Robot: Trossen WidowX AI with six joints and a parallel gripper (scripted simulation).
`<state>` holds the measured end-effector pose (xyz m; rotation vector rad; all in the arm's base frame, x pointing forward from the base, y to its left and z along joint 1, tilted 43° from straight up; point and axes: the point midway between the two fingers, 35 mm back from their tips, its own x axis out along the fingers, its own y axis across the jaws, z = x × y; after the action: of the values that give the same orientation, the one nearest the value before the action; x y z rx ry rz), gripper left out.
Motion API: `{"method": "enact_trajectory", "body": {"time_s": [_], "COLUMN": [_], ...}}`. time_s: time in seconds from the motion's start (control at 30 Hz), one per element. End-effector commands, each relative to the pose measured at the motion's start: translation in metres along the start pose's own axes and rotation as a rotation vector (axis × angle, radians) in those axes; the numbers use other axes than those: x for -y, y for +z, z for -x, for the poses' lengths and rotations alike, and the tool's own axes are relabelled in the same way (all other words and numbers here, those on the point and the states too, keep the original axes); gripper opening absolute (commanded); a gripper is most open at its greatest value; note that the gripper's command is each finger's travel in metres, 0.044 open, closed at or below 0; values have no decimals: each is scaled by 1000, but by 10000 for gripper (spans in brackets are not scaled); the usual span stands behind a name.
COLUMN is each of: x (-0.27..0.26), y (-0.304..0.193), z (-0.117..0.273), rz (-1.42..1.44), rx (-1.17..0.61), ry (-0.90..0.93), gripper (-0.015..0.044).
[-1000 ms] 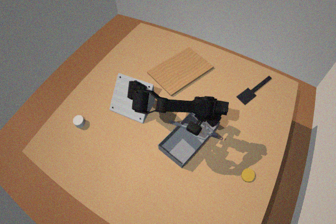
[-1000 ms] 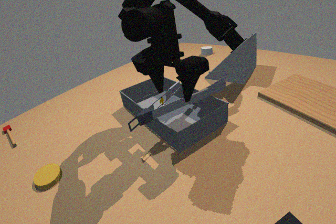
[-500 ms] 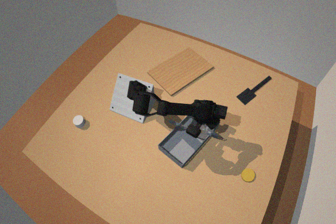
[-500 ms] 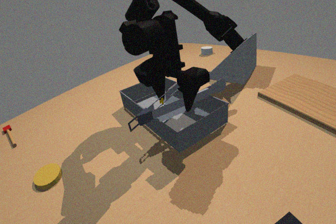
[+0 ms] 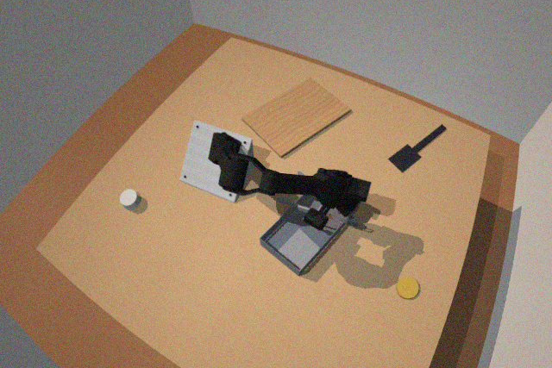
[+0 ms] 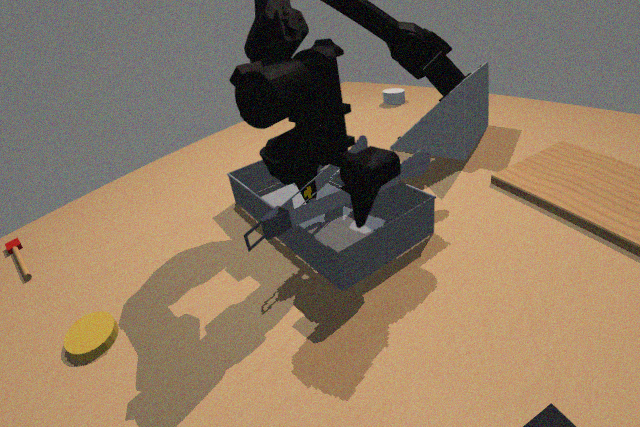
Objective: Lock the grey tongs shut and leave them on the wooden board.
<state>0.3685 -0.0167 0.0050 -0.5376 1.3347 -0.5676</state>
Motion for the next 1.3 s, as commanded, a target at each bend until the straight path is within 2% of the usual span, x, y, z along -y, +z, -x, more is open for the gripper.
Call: {"method": "enact_trajectory", "body": {"time_s": [0.0,0.03,0.13,1.27], "x": [1,1,0,0], "y": [-2,-2,0,0], "z": [-5,-5,-2,-2], "rz": [8,8,1,1], "rx": [-6,-6,-1,-1], "ry": [-8,-8,-1,-1], "gripper": [440,440,361,135]}}
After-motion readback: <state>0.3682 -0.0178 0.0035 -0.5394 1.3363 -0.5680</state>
